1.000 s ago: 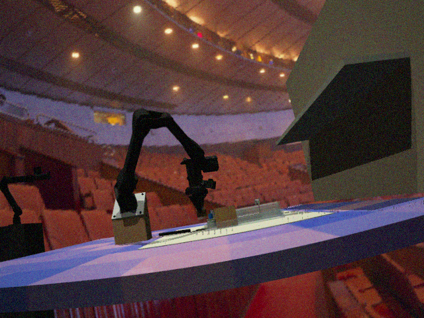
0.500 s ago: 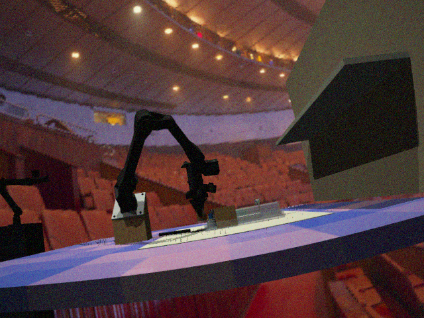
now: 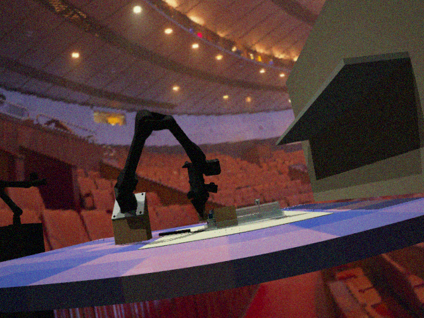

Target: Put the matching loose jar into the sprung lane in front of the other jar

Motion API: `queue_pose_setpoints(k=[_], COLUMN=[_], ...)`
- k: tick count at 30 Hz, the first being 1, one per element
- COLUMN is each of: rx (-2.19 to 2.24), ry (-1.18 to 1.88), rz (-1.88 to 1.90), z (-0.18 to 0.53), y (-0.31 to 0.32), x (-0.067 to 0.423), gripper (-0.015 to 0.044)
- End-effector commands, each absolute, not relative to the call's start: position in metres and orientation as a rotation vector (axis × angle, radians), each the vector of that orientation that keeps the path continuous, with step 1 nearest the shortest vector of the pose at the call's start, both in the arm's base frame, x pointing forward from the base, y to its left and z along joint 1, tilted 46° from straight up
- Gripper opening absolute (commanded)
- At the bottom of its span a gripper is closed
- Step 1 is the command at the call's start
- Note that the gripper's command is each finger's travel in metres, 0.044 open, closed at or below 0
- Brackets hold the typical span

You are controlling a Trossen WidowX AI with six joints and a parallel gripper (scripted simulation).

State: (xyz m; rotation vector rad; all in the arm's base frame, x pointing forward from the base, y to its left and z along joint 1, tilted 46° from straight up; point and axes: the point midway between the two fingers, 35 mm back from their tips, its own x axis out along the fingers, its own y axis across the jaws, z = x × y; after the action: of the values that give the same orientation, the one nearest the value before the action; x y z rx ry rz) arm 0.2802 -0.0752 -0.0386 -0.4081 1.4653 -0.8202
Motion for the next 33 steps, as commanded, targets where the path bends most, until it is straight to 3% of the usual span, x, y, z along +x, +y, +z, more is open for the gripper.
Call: queue_pose_setpoints(k=[1, 33], rx=[-0.415, -0.415], ry=[1.464, 1.463], rz=[-0.82, -0.821], z=[-0.038, -0.037], y=[-0.076, -0.079], x=[0.283, 0.293], gripper=[0.0, 0.0])
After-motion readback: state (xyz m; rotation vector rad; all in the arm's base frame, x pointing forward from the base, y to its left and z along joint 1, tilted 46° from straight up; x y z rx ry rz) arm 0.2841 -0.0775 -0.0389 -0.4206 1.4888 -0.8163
